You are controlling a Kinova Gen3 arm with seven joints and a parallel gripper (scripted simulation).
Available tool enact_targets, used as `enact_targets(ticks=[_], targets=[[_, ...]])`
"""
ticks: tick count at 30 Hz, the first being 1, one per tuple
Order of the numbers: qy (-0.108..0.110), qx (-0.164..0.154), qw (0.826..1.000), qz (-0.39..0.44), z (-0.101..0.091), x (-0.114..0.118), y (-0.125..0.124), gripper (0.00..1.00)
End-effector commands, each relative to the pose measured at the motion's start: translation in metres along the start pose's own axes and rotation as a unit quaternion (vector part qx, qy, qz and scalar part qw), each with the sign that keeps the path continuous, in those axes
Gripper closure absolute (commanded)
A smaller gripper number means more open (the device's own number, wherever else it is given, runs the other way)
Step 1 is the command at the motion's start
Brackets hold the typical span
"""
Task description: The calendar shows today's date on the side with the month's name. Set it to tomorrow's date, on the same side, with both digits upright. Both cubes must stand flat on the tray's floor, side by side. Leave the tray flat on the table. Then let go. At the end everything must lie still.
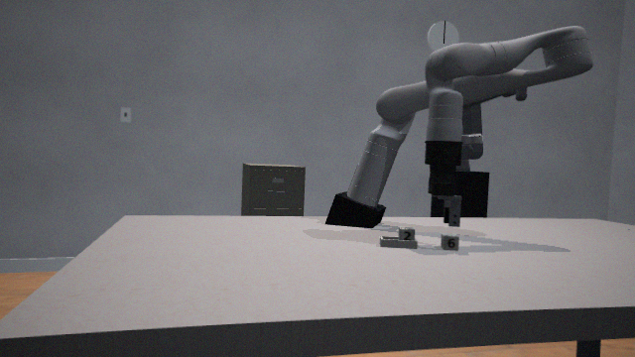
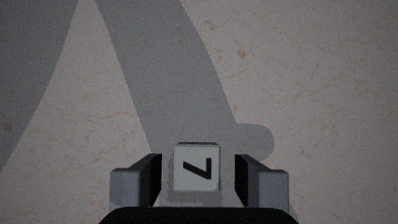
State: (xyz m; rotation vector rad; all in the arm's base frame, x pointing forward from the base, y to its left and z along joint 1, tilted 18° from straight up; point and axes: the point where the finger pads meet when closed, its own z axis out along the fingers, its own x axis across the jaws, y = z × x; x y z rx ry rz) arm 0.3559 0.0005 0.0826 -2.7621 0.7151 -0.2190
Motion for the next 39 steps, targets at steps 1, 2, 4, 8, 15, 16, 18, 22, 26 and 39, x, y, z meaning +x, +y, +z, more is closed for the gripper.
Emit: enact_targets(ticks=[1, 2, 4, 8, 15, 16, 18, 22, 26, 39], targets=[[-0.001, -0.001, 1.0, 0.001, 0.003, 0.0, 0.001, 0.1], [-0.001, -0.001, 1.0, 0.001, 0.004, 0.0, 0.001, 0.1], [-0.001, -0.001, 1.0, 0.001, 0.007, 0.0, 0.001, 0.1], [-0.001, -0.001, 1.0, 0.001, 0.01, 0.0, 0.001, 0.1], [-0.001, -0.001, 1.0, 0.001, 0.013, 0.0, 0.001, 0.1], [-0.001, -0.001, 1.0, 0.001, 0.013, 0.0, 0.001, 0.1], [-0.001, -0.001, 1.0, 0.001, 0.014, 0.0, 0.001, 0.1], [-0.001, -0.001, 1.0, 0.001, 0.014, 0.0, 0.001, 0.1], [-0.001, -0.001, 1.0, 0.001, 0.014, 0.0, 0.001, 0.1], [-0.001, -0.001, 1.0, 0.001, 0.014, 0.0, 0.001, 0.1]])
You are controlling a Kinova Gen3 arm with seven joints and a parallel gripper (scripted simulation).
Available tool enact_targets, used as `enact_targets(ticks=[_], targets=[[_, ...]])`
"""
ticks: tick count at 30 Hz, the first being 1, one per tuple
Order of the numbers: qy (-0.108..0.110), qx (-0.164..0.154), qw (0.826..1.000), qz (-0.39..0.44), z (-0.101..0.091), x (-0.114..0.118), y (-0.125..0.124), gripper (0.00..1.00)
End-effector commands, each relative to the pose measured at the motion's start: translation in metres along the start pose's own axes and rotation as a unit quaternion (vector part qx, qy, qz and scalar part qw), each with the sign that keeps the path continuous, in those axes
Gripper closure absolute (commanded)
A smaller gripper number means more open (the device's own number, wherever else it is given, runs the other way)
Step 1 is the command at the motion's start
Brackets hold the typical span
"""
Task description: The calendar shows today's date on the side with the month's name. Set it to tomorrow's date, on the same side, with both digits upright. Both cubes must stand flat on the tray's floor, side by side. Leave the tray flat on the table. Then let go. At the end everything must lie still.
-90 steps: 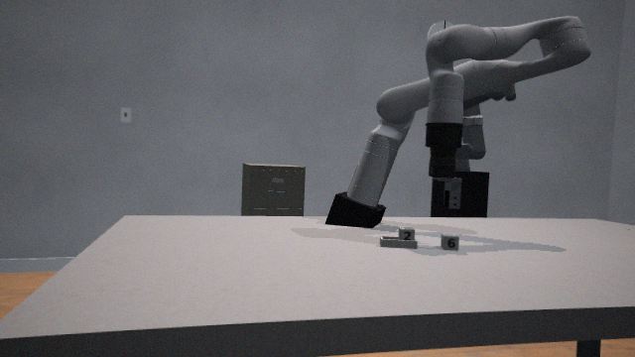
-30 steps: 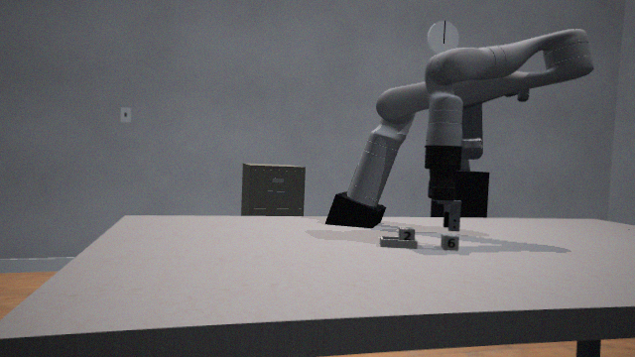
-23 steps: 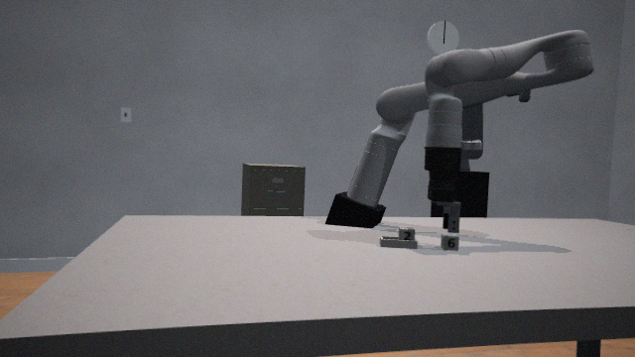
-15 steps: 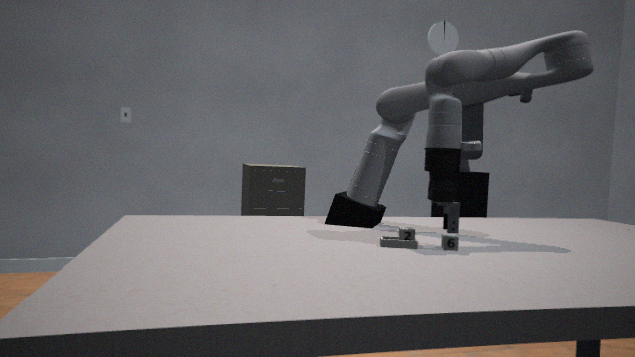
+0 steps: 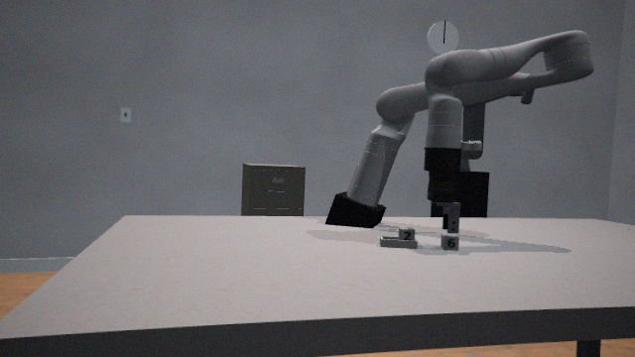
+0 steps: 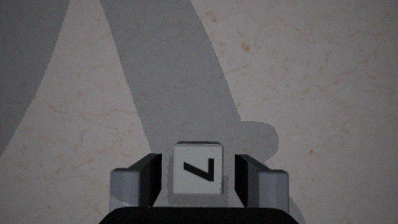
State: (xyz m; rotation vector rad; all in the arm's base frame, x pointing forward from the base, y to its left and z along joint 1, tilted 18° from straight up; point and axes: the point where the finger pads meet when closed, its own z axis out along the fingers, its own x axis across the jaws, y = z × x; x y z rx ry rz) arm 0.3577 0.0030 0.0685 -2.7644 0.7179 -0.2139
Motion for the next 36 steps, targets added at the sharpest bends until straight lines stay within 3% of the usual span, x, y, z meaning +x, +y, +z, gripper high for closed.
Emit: enact_targets(ticks=[1, 27, 36], targets=[[0.001, 0.0, 1.0, 0.0, 0.0, 0.0, 0.0, 0.1], [0.001, 0.0, 1.0, 0.0, 0.002, 0.0, 0.0, 0.1], [0.001, 0.0, 1.0, 0.0, 0.016, 0.0, 0.0, 0.1]])
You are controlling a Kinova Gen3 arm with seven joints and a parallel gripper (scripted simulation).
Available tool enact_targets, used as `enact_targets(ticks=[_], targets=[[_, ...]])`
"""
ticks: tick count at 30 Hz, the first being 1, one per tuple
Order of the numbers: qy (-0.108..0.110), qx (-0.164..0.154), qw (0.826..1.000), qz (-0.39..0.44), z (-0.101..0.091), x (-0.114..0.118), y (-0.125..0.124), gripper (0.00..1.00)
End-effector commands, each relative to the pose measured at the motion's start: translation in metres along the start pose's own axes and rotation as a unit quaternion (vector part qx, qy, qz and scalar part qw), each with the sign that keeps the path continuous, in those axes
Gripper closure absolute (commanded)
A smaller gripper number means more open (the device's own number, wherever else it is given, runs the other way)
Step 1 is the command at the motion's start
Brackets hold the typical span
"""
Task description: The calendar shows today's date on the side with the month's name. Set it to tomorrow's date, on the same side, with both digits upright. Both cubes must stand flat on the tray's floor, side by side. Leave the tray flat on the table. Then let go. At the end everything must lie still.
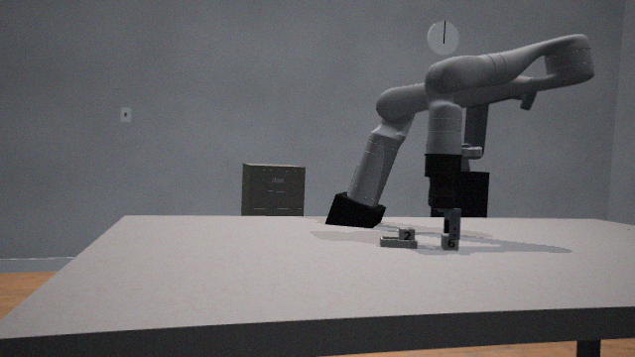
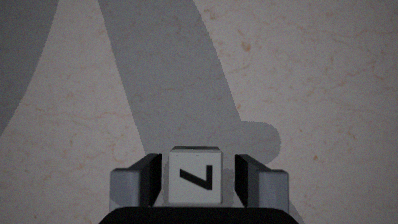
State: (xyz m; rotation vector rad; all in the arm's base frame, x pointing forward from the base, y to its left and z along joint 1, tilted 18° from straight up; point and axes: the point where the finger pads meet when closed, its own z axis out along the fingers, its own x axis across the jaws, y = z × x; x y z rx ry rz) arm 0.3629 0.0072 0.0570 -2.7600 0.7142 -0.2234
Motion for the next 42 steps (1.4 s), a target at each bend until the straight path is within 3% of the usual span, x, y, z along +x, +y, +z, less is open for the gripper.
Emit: enact_targets(ticks=[1, 13, 42], targets=[[-0.002, -0.003, 1.0, 0.001, 0.005, -0.001, 0.002, 0.1], [-0.002, -0.003, 1.0, 0.001, 0.016, -0.001, 0.002, 0.1], [-0.002, -0.003, 1.0, 0.001, 0.016, -0.001, 0.002, 0.1]])
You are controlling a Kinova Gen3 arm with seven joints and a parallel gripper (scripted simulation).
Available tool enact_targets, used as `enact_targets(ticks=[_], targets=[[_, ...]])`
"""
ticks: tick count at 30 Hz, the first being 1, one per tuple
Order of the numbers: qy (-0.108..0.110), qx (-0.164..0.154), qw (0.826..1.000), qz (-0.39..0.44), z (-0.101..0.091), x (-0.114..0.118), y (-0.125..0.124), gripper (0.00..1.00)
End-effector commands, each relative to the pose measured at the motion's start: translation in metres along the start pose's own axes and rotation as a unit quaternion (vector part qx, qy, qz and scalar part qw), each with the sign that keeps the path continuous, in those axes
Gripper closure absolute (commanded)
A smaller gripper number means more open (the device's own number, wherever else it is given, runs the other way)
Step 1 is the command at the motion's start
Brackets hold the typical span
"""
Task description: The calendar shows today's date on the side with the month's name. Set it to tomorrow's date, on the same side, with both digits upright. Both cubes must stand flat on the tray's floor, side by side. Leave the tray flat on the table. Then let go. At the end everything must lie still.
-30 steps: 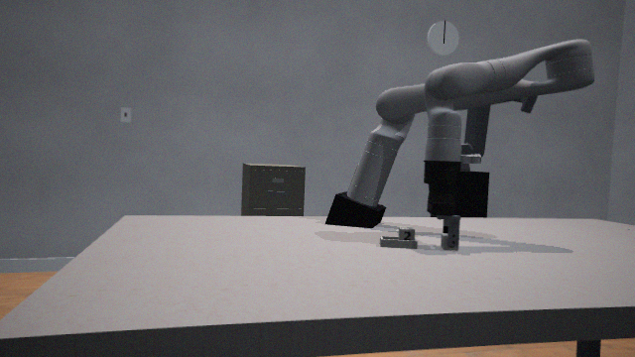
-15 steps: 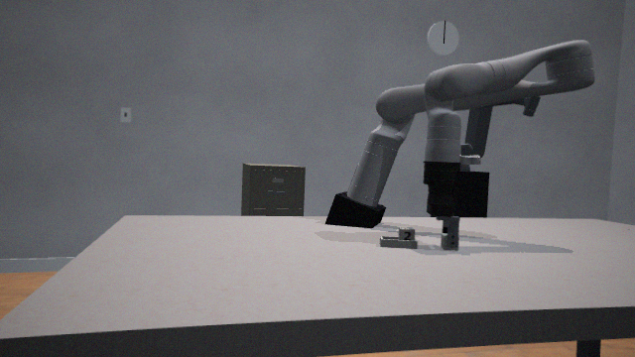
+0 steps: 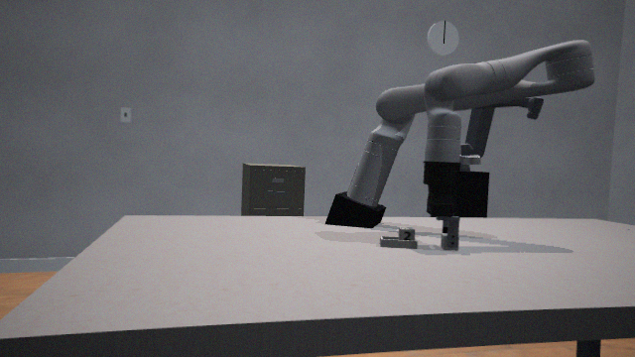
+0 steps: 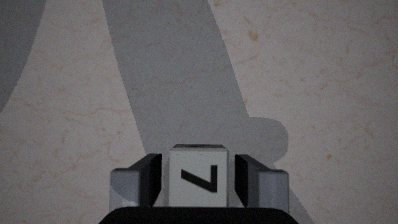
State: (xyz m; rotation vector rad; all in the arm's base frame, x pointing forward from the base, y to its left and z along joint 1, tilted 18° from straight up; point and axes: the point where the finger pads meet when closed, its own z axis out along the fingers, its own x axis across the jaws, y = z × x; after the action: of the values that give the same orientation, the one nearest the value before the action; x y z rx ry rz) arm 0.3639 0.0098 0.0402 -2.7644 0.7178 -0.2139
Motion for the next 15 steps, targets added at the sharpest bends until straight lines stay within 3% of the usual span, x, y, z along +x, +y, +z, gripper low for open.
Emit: enact_targets(ticks=[1, 8, 9, 15], targets=[[0.001, 0.0, 1.0, 0.0, -0.0004, 0.0004, -0.0001, 0.1], [0.001, 0.0, 1.0, 0.0, -0.0004, 0.0004, -0.0001, 0.1], [0.001, 0.0, 1.0, 0.0, -0.0004, 0.0004, -0.0001, 0.4], [0.001, 0.0, 1.0, 0.0, -0.0004, 0.0004, -0.0001, 0.4]])
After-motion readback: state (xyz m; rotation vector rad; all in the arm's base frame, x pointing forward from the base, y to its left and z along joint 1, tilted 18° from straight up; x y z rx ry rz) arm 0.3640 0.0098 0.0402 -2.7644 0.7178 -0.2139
